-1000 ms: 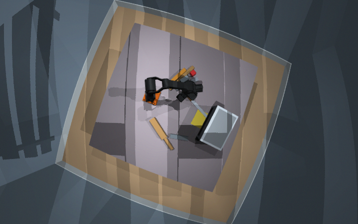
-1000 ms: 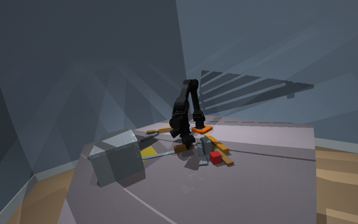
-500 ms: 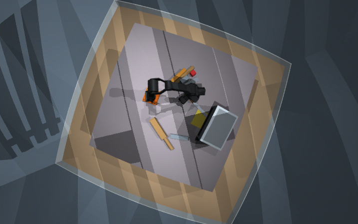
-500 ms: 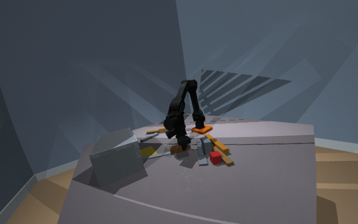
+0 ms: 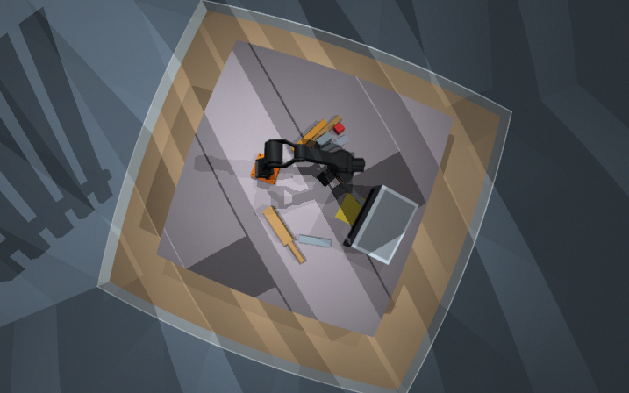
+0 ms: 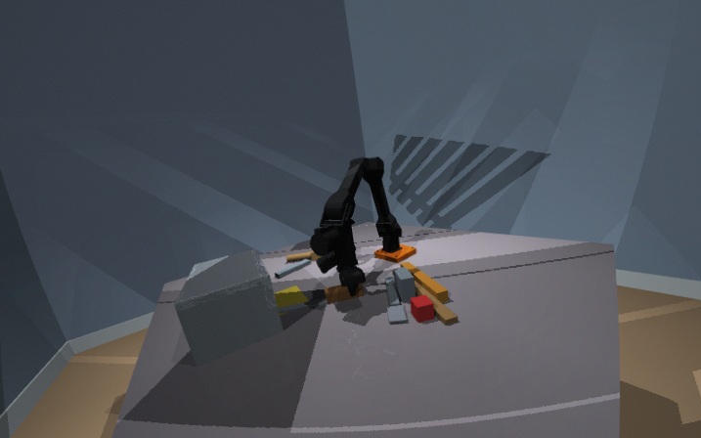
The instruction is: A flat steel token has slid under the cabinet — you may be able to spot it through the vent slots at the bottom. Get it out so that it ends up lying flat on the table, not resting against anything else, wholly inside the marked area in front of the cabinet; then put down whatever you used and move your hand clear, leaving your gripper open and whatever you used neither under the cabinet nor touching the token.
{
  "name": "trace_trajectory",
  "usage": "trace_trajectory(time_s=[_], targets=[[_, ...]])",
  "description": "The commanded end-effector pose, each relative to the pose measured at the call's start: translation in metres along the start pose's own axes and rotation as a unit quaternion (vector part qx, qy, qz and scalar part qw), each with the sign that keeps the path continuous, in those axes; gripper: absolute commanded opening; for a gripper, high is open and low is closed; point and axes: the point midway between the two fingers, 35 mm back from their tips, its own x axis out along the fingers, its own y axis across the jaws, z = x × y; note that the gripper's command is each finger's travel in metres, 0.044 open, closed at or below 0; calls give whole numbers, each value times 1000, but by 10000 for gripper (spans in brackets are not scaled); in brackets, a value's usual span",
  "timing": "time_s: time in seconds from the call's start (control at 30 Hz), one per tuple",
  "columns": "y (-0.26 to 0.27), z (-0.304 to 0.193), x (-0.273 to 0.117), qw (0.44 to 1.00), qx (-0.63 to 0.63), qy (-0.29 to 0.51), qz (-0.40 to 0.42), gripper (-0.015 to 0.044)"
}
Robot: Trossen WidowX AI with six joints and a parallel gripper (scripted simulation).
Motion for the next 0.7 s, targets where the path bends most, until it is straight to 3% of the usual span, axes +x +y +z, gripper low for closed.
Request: trace_trajectory(time_s=[0.0, 0.67], targets=[[1, 7, 0, 1000, 0, 1, 1, 0], [2, 34, -1, 1000, 0, 0, 1, 0]])
